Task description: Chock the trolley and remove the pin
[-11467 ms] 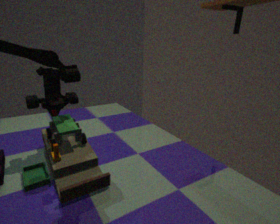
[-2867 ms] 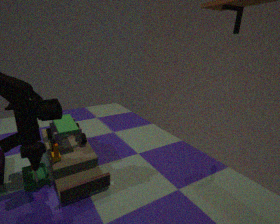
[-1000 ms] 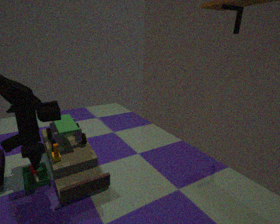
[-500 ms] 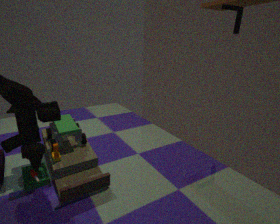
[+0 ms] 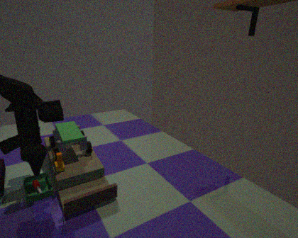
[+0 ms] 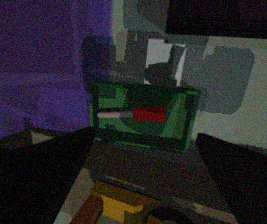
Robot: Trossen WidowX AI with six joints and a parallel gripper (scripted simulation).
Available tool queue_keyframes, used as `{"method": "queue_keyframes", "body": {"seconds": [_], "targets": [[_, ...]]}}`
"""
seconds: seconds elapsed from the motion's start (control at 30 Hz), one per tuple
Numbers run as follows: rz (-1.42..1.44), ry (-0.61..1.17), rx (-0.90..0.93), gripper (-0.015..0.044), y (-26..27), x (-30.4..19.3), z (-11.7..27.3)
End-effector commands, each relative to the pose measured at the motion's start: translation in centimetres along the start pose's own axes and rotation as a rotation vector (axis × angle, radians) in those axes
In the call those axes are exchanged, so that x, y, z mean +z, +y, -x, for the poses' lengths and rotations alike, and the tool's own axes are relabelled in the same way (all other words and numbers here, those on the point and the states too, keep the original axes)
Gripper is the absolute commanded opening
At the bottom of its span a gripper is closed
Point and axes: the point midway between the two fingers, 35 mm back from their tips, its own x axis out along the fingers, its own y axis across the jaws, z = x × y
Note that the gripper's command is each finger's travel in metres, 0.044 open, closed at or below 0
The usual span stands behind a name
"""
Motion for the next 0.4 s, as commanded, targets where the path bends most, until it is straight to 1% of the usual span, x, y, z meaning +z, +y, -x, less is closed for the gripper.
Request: {"method": "queue_keyframes", "body": {"seconds": [0.0,0.37], "targets": [[-0.004,0.009,0.008,0.044,0.3,0.0,1.4],[-0.005,0.009,0.008,0.044,0.7,0.1,4.5]]}}
